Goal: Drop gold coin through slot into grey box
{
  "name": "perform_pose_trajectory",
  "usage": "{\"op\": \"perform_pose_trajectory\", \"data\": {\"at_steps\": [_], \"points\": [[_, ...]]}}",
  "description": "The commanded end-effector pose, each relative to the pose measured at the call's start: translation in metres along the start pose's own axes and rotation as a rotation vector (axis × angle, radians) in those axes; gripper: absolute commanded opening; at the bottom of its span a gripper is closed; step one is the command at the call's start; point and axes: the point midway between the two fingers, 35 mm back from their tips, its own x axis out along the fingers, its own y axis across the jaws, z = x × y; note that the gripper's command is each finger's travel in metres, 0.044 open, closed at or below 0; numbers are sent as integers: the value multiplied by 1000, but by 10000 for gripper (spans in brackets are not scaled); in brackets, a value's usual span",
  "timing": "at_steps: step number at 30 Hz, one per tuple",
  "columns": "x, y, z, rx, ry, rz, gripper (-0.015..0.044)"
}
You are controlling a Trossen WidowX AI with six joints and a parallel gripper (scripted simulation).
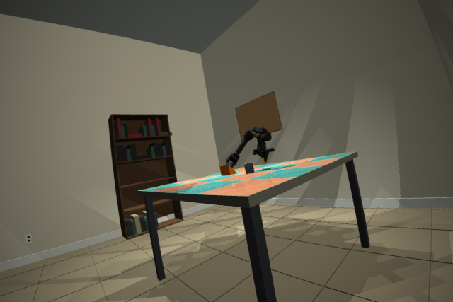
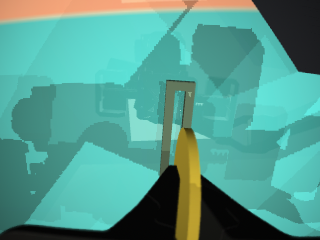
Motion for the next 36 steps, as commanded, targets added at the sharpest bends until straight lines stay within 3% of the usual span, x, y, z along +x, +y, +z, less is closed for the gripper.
{"op": "perform_pose_trajectory", "data": {"at_steps": [1, 18, 36], "points": [[-13, 1, 1, -4, -3, 3, 0], [-48, -3, 1, -27, -1, 2, 0], [-49, -6, 9, -629, -2, 1, 0]]}}
